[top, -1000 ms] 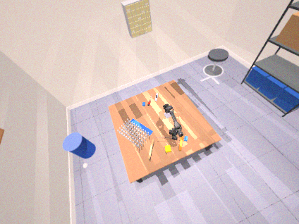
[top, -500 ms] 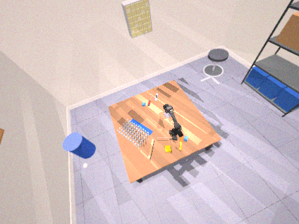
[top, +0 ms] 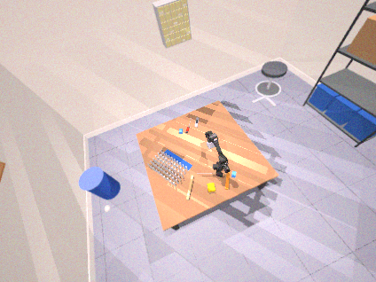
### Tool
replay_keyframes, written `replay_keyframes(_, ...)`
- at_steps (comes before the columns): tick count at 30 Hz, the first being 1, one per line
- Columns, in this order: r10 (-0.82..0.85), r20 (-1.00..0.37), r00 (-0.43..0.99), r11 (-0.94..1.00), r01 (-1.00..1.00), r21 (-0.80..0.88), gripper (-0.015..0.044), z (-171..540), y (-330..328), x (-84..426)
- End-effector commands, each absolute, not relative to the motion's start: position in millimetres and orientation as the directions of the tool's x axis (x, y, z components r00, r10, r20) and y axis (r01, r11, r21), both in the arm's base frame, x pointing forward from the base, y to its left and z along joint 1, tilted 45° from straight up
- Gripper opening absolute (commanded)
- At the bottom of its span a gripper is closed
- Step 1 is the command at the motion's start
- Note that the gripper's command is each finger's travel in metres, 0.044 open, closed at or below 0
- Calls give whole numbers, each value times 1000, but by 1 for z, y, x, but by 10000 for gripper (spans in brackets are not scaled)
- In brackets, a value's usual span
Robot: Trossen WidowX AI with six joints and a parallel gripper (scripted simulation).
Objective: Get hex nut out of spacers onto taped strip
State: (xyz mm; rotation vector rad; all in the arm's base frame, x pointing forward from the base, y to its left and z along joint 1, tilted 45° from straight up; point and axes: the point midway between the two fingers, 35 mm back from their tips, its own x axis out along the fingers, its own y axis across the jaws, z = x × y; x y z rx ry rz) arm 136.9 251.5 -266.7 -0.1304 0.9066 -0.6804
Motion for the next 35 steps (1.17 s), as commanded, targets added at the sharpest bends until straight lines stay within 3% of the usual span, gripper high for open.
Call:
replay_keyframes(1,-593,-680,431,788,484,-380,0,-268,249,138)
replay_keyframes(18,-593,-680,431,788,484,-380,0,-277,236,136)
replay_keyframes(35,-595,-682,424,785,489,-380,440,-276,238,135)
